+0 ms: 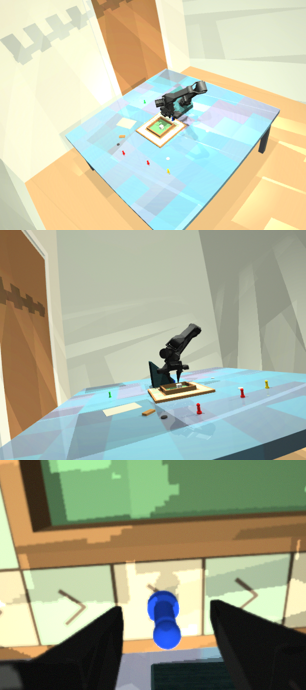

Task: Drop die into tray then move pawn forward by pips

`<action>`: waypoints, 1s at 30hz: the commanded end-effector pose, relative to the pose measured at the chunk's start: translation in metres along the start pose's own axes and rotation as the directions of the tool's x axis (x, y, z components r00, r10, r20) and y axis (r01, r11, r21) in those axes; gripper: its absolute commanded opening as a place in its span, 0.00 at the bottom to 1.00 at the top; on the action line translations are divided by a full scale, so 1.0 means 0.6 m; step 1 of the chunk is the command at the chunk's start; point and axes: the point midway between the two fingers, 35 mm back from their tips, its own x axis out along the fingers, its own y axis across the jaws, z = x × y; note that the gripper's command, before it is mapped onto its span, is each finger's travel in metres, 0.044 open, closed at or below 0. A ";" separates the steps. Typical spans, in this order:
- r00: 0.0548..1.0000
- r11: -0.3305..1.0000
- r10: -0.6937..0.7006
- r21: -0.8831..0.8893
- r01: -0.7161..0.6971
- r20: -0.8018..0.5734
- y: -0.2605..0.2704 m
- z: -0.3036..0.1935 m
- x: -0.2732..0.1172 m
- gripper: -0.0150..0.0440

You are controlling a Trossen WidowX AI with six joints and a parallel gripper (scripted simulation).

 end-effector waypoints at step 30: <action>1.000 1.000 -0.014 0.014 0.014 -0.003 -0.010 0.012 -0.094 0.25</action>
